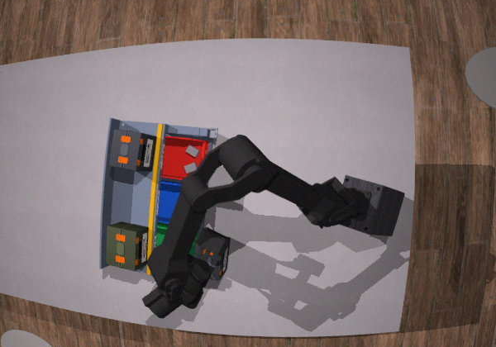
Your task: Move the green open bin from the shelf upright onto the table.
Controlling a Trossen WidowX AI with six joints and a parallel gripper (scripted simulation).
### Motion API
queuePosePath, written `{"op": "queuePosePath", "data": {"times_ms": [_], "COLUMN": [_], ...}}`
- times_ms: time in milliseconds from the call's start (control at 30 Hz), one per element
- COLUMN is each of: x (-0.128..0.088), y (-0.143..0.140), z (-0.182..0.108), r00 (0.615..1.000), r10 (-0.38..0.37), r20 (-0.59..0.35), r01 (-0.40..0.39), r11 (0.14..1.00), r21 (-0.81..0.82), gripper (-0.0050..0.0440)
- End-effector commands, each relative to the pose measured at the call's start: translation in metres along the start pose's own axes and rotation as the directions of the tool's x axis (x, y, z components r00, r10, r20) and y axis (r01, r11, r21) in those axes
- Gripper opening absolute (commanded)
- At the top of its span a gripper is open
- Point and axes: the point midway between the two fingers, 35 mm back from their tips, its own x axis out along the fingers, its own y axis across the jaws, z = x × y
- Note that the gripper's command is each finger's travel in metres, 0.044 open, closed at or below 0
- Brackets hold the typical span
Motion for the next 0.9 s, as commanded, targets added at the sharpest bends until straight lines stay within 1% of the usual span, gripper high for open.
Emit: {"op": "queuePosePath", "data": {"times_ms": [0,300,467,867], "x": [-0.0041,-0.0041,-0.0042,-0.0042], "y": [0.0006,0.0006,0.0006,0.0006], "z": [0.0035,0.0035,0.0036,0.0036], "r00": [1.000,1.000,1.000,1.000], "r10": [0.016,0.016,0.017,0.017], "r20": [0.005,0.005,0.005,0.005], "r01": [-0.016,-0.016,-0.015,-0.015], "r11": [0.997,0.997,0.947,0.947], "r21": [-0.074,-0.074,-0.320,-0.320], "gripper": [0.0440,0.0440,0.0440,0.0440]}}
